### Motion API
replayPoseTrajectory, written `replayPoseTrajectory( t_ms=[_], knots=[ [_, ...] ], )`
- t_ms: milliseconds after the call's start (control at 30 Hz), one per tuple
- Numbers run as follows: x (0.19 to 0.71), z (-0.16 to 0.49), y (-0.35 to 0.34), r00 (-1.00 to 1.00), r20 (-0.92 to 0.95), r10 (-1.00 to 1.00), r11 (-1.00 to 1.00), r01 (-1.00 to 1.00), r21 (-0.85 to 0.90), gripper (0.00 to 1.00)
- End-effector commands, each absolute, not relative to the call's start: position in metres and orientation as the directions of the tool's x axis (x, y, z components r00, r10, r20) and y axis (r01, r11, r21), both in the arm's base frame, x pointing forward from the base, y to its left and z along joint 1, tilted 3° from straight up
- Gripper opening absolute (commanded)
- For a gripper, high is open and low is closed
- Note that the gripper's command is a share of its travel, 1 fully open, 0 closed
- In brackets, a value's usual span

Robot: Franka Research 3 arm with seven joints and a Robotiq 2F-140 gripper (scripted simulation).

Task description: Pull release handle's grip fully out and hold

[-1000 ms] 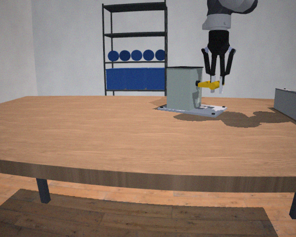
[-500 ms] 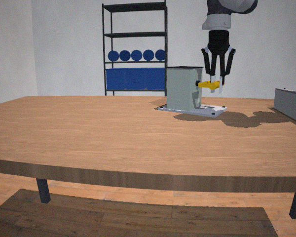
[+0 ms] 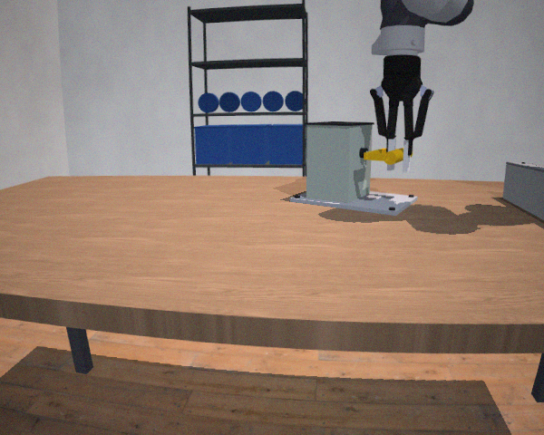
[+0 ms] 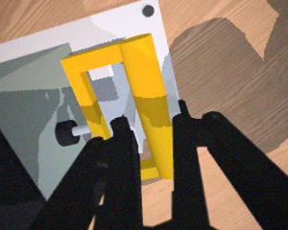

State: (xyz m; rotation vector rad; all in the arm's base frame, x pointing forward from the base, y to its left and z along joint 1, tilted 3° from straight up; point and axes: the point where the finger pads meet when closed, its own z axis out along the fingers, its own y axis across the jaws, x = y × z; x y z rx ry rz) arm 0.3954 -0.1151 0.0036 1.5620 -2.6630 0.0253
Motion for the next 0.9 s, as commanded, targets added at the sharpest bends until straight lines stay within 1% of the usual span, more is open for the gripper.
replayPoseTrajectory(
  t_ms=[0, 333, 867],
  knots=[
    [0.396, 0.004, -0.115, -0.483, 0.054, -0.874, 0.484, -0.875, 0.014, 0.0],
    [0.391, 0.004, -0.112, -0.483, 0.054, -0.874, 0.484, -0.875, 0.014, 0.0],
    [0.364, 0.004, -0.097, -0.483, 0.054, -0.874, 0.484, -0.875, 0.014, 0.0]
  ],
)
